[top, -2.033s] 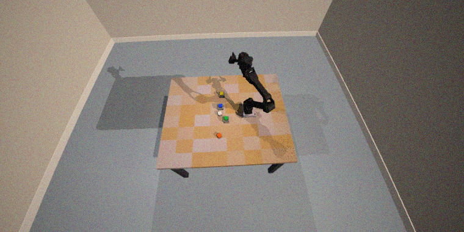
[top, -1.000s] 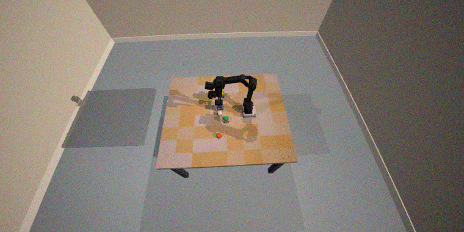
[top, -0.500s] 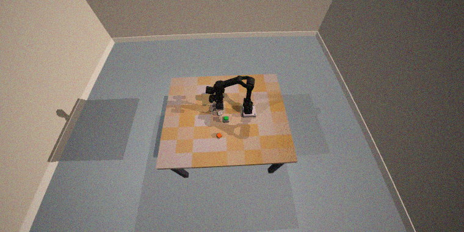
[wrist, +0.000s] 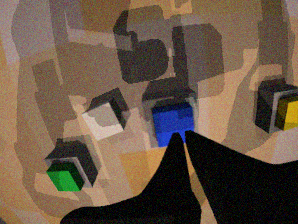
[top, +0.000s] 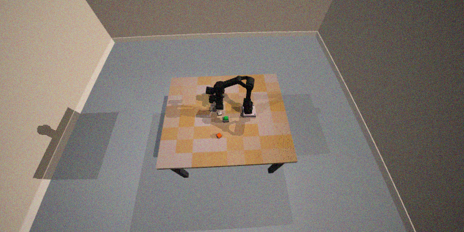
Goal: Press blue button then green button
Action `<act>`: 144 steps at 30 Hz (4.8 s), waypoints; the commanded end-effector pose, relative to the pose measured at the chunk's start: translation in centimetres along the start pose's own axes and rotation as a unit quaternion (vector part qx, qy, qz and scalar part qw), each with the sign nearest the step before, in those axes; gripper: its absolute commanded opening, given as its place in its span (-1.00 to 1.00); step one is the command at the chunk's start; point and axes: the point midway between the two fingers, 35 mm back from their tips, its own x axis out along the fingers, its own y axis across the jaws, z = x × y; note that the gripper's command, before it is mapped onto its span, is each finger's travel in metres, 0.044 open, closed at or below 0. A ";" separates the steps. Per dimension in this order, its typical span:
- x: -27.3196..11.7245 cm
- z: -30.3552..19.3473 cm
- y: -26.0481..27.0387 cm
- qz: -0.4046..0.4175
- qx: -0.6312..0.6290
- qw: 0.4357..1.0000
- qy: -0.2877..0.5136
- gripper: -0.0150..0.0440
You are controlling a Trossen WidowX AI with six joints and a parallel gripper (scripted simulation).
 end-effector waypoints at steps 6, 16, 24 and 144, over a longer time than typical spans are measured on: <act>1.7 -0.2 0.1 0.003 -0.003 1.000 0.006 -0.42; 2.9 -0.3 0.1 0.003 -0.003 1.000 0.006 -0.42; 2.9 -0.3 0.1 0.003 -0.003 1.000 0.006 -0.42; -5.8 -0.9 23.3 0.018 -0.013 1.000 0.002 0.56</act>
